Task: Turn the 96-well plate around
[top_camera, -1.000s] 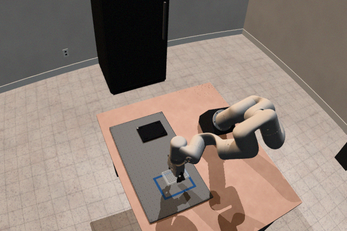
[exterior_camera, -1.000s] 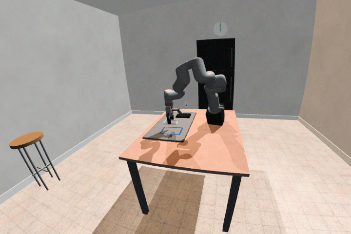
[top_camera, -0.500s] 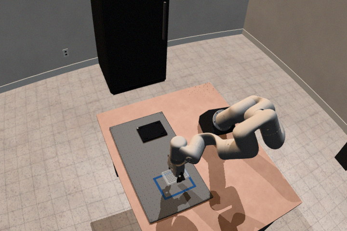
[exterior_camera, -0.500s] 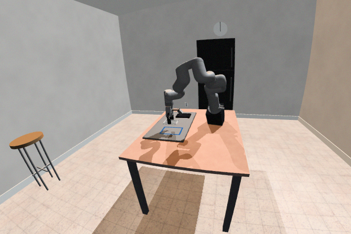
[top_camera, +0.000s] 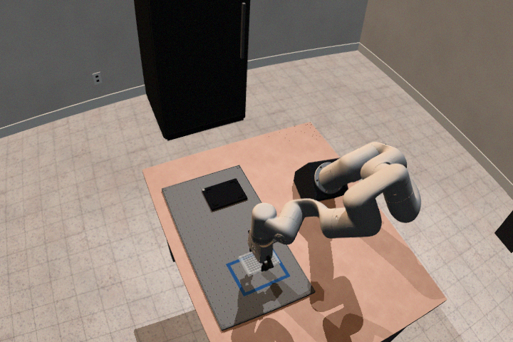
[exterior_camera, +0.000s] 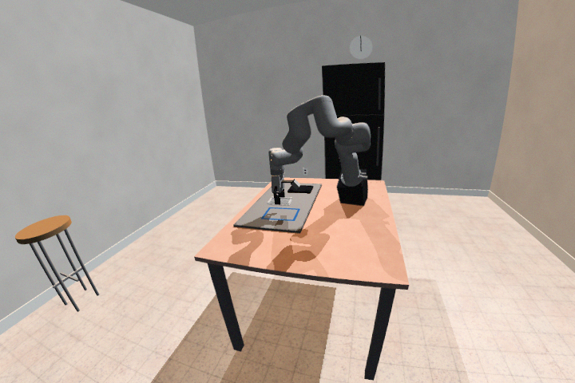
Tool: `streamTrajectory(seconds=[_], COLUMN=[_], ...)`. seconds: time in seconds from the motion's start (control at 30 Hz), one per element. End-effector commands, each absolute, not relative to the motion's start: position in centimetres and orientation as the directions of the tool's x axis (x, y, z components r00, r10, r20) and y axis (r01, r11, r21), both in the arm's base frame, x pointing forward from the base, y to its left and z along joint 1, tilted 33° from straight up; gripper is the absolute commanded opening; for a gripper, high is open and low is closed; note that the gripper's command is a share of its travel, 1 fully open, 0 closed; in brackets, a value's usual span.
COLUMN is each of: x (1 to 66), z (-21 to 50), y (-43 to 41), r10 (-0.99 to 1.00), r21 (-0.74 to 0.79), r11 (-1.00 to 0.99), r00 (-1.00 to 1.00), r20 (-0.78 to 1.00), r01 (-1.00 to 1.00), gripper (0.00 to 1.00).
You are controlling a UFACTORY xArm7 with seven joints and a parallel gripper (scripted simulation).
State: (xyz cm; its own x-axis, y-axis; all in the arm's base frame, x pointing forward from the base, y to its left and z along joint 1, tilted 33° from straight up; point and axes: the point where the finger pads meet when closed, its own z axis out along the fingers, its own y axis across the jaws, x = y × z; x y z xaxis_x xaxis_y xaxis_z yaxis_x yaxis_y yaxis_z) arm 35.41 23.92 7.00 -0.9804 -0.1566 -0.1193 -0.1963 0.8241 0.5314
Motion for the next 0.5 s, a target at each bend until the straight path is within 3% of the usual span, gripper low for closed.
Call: streamTrajectory(seconds=[0.0, 0.47], x=[35.6, 35.6], z=[6.3, 4.6], y=[24.3, 25.4], r10=[-0.154, -0.154], r21=[0.532, 0.532], r11=[0.824, 0.824], r00=[-0.981, -0.981], r20=[-0.121, -0.121], r01=[-0.195, -0.195], gripper=[0.00, 0.00])
